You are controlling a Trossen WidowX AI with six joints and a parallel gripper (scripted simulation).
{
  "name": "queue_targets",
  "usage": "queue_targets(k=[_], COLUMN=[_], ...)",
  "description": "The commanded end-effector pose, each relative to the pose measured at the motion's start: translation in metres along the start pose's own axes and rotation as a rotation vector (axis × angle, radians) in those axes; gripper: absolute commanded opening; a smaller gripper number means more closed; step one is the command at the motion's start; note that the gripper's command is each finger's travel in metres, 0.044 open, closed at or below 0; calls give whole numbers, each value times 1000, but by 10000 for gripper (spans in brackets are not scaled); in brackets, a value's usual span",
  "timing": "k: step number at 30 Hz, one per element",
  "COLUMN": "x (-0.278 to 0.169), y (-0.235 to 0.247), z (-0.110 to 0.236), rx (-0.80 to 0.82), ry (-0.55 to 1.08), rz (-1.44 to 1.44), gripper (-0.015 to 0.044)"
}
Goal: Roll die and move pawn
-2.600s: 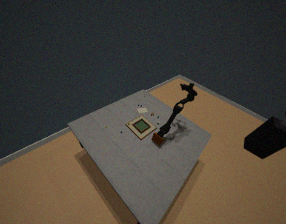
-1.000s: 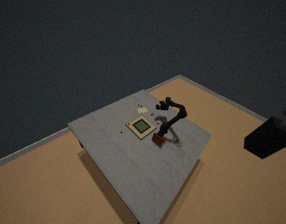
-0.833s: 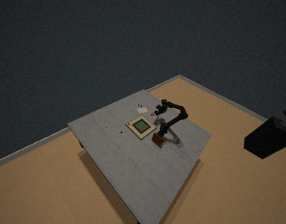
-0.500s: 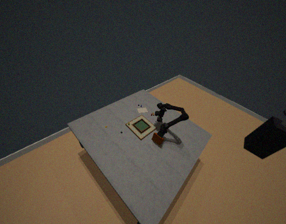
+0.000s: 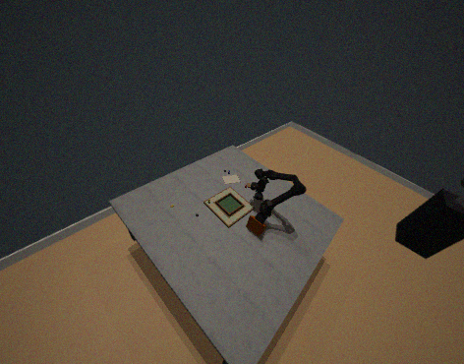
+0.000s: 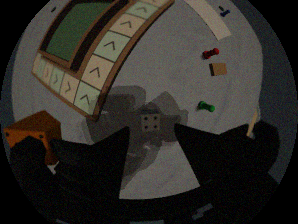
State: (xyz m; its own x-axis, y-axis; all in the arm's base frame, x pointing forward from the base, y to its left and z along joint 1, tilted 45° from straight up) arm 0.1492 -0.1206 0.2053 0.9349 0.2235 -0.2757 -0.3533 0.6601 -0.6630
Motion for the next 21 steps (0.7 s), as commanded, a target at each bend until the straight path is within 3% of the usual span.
queue_targets(k=[1,19,21], x=[1,0,0], y=[0,0,0], z=[-6,-32,-32], rx=[3,0,0], ry=[-3,-2,-2], rz=[2,2,2], gripper=[275,275,222])
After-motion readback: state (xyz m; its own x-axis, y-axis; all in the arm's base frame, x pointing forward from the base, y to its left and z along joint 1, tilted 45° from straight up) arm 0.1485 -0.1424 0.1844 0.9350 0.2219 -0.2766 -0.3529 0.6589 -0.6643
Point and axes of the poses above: the point midway between the two fingers, 35 mm back from their tips, its own z axis back along the fingers, its own y axis across the jaws, x = y × z, the point moved 8 cm from there along z, back along the fingers, and after that the axes turned 2 degrees about -z, right-handed, at the moved point
